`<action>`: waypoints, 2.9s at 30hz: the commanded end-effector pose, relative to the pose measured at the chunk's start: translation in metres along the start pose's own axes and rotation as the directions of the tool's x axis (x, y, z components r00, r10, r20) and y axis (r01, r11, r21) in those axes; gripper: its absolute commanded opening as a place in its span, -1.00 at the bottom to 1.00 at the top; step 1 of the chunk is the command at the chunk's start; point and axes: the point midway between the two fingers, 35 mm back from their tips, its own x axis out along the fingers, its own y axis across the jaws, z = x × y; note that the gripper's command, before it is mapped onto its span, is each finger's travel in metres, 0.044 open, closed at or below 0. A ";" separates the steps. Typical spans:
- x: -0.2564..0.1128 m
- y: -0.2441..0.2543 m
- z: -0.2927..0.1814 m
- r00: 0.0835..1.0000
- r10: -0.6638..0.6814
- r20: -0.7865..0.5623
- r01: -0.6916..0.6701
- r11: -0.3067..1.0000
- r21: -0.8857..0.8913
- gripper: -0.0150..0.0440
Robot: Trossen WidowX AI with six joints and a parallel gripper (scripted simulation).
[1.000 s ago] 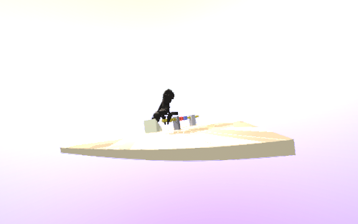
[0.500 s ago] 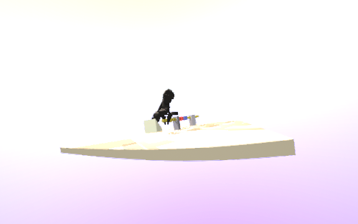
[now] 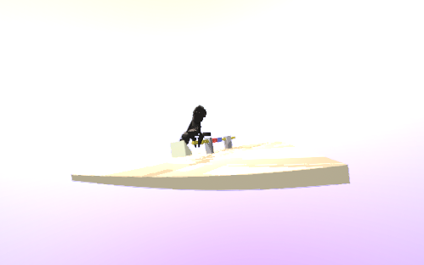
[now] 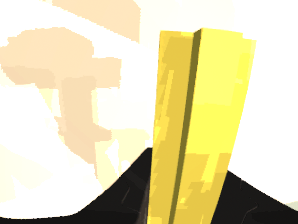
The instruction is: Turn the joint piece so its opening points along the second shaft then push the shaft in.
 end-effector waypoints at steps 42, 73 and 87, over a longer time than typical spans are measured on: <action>0.000 0.000 0.000 1.000 0.000 0.000 0.000 1.000 0.000 -0.26; 0.000 0.000 0.000 1.000 0.000 0.000 0.000 1.000 0.000 -0.26; 0.000 0.000 0.000 1.000 0.000 0.000 0.000 1.000 0.000 -0.42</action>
